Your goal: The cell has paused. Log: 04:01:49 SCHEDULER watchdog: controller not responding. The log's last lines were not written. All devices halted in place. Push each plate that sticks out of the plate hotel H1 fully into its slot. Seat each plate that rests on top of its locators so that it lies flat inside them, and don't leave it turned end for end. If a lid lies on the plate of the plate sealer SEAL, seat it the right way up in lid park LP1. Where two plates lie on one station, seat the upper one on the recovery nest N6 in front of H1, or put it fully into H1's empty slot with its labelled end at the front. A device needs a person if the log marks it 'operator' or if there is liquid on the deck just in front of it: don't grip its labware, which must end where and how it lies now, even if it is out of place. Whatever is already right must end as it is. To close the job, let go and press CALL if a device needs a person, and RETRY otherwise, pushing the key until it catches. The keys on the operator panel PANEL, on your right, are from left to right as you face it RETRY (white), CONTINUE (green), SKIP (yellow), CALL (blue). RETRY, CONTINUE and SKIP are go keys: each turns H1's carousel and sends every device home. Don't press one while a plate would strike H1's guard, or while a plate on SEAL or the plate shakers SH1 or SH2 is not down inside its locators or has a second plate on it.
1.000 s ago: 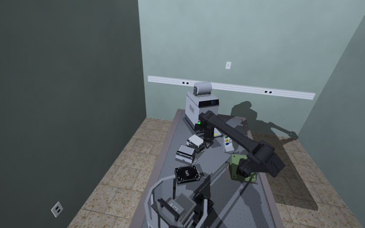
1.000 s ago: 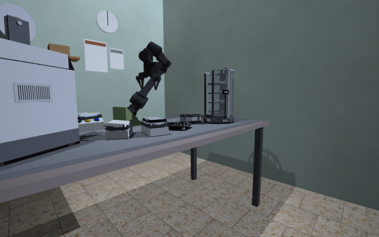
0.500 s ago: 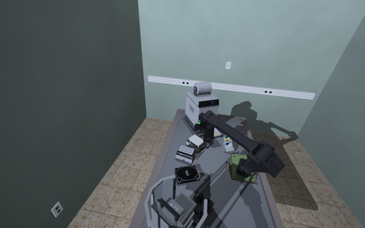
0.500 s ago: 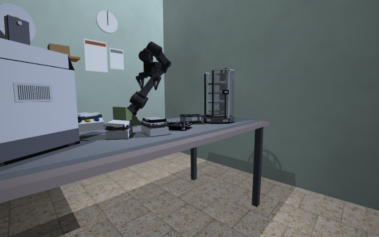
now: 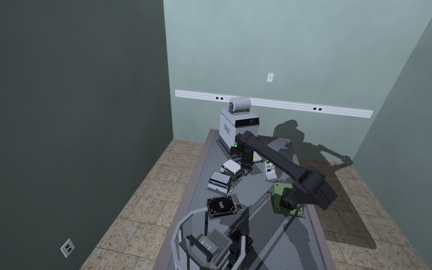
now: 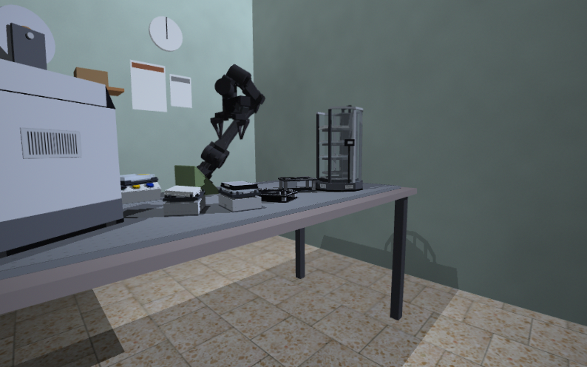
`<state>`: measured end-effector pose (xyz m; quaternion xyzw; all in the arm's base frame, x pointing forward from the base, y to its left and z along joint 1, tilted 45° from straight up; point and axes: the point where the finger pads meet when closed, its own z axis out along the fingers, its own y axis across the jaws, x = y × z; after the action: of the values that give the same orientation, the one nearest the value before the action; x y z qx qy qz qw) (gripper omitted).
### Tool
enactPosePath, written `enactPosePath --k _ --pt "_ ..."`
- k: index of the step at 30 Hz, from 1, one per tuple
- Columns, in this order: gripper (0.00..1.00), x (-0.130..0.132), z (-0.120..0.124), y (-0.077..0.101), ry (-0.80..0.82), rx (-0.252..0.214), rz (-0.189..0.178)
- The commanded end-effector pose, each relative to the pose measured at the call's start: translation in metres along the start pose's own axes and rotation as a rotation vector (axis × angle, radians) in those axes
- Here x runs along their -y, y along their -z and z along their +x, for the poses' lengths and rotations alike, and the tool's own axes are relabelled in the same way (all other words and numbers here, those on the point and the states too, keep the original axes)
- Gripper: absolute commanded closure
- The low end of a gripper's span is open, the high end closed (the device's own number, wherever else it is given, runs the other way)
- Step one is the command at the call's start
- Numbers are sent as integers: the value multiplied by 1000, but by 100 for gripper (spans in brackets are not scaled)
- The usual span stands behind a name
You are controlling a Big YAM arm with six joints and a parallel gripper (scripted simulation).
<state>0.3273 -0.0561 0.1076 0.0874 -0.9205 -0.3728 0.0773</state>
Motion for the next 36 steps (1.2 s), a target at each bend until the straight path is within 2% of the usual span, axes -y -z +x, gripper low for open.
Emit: enactPosePath --k 1,9,10,12,18,20,24,36 --pt "0 -6 -20 16 61 24 38" --pt "0 -6 -20 16 61 24 38" --pt "0 3 -22 12 4 21 37" --pt "0 18 -19 20 -85 45 36" --pt "0 39 -23 20 -286 48 33" --pt "0 39 -23 20 -286 48 33" --pt "0 52 -25 20 -419 50 30" --pt "0 90 -31 20 -417 48 31"
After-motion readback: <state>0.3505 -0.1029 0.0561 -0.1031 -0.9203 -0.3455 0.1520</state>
